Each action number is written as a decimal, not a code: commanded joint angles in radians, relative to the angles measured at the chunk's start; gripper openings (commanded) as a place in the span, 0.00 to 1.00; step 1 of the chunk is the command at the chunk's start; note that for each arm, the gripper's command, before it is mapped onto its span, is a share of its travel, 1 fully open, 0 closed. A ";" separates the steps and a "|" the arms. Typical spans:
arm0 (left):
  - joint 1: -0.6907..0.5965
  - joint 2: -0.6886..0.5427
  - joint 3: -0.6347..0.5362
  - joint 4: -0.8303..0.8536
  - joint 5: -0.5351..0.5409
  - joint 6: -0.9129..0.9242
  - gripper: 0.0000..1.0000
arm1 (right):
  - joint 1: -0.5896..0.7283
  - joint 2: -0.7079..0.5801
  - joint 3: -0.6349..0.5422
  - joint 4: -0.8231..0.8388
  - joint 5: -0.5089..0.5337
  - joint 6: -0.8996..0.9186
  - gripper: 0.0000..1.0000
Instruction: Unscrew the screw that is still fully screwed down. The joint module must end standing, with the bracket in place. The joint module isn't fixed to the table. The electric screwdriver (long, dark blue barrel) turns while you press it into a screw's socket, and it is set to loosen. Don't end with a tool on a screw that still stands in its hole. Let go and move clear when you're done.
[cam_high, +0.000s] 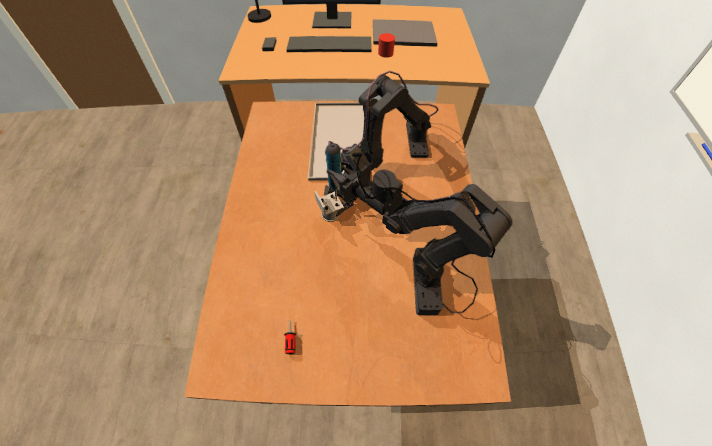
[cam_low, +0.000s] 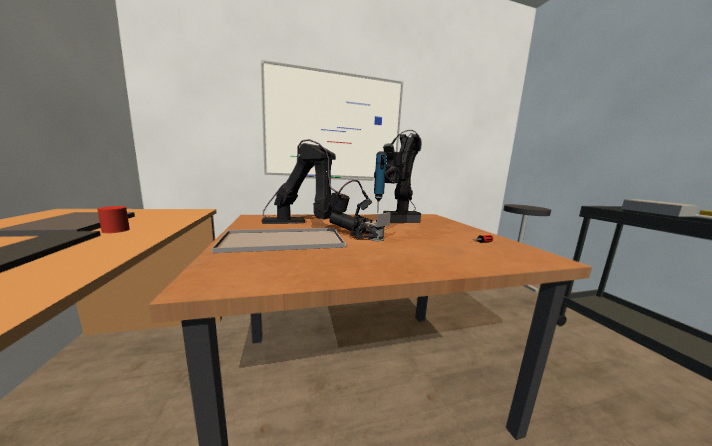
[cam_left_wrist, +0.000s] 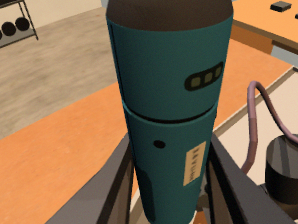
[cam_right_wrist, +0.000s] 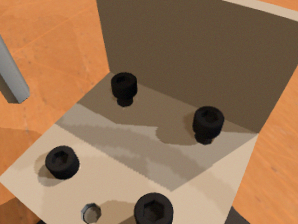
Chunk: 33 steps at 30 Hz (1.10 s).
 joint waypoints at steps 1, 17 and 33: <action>0.000 -0.014 0.031 0.099 -0.008 -0.004 0.42 | 0.005 0.011 -0.017 -0.020 -0.004 0.006 0.59; 0.000 -0.013 0.031 0.096 -0.008 -0.004 0.42 | 0.005 0.011 -0.017 -0.020 -0.004 0.006 0.59; 0.001 0.029 0.014 0.136 -0.006 -0.004 0.42 | 0.005 0.011 -0.017 -0.020 -0.004 0.006 0.59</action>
